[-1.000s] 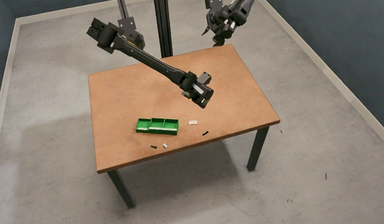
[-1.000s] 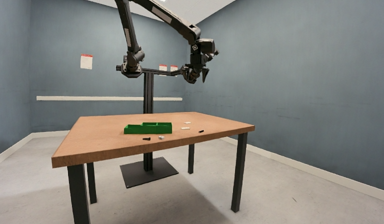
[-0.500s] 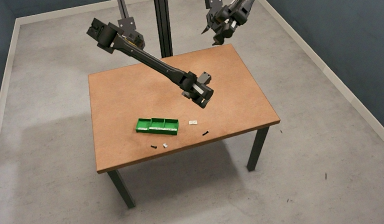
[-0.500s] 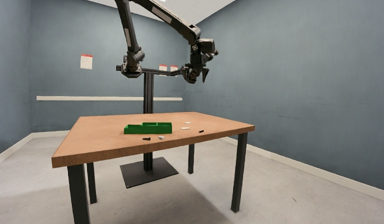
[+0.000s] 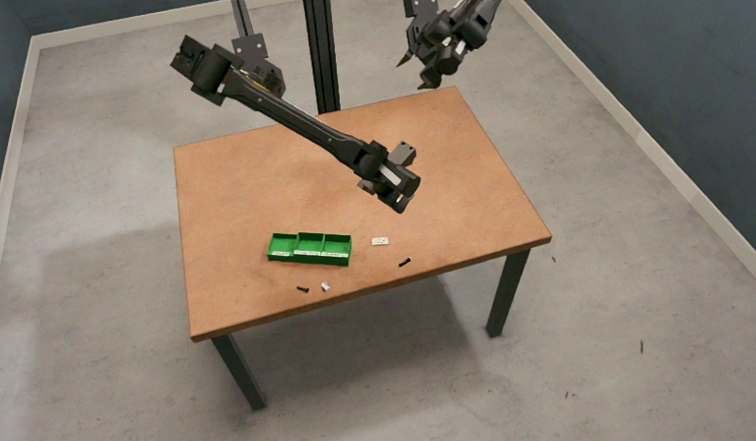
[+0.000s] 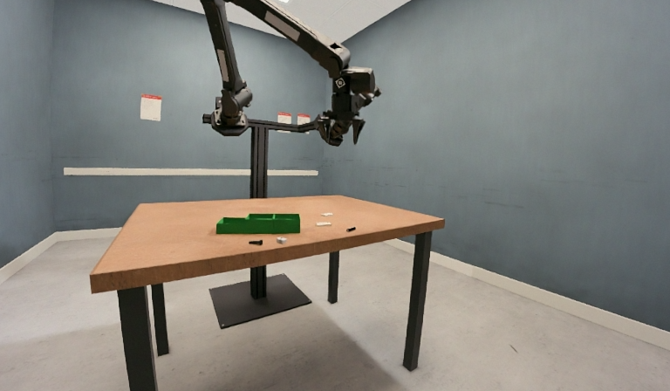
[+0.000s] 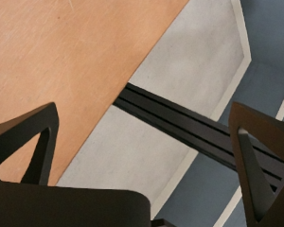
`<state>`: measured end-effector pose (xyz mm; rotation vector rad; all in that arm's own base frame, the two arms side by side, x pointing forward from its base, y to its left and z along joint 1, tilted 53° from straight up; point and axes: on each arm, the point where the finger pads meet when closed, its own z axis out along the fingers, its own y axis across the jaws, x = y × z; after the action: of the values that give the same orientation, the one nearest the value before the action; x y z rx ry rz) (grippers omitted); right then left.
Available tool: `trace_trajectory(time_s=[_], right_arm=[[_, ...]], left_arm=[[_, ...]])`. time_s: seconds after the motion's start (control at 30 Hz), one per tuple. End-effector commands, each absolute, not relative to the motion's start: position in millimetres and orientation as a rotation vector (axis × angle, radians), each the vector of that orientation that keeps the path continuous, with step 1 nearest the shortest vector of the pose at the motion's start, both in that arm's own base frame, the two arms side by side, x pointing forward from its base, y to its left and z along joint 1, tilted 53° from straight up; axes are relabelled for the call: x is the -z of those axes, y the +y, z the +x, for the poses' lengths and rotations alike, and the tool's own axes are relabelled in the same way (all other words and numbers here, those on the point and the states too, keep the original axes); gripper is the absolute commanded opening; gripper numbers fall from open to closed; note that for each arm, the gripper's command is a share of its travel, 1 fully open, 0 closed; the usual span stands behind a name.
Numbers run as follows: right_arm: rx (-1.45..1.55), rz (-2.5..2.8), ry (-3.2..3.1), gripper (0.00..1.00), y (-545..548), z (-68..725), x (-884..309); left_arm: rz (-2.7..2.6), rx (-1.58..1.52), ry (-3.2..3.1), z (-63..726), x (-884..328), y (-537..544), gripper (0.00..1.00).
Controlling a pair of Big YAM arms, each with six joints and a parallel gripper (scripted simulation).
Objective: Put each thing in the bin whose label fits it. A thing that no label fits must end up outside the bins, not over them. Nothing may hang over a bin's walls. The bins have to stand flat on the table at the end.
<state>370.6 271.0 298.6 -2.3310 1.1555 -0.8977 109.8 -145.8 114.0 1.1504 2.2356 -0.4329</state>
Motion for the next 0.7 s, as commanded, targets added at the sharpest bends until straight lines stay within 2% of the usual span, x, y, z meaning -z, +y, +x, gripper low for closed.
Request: trace_trajectory(time_s=[0.0, 0.67], right_arm=[[0.898, -2.323, 1.151, 1.0, 272.0, 369.7, -302.4], [0.898, -2.323, 1.151, 1.0, 272.0, 369.7, -302.4]], left_arm=[[1.108, 0.456, 2.203, 112.7, -141.1, -148.3, 1.0], [0.904, 0.38, 2.276, 136.9, -141.1, -126.2, 1.0]])
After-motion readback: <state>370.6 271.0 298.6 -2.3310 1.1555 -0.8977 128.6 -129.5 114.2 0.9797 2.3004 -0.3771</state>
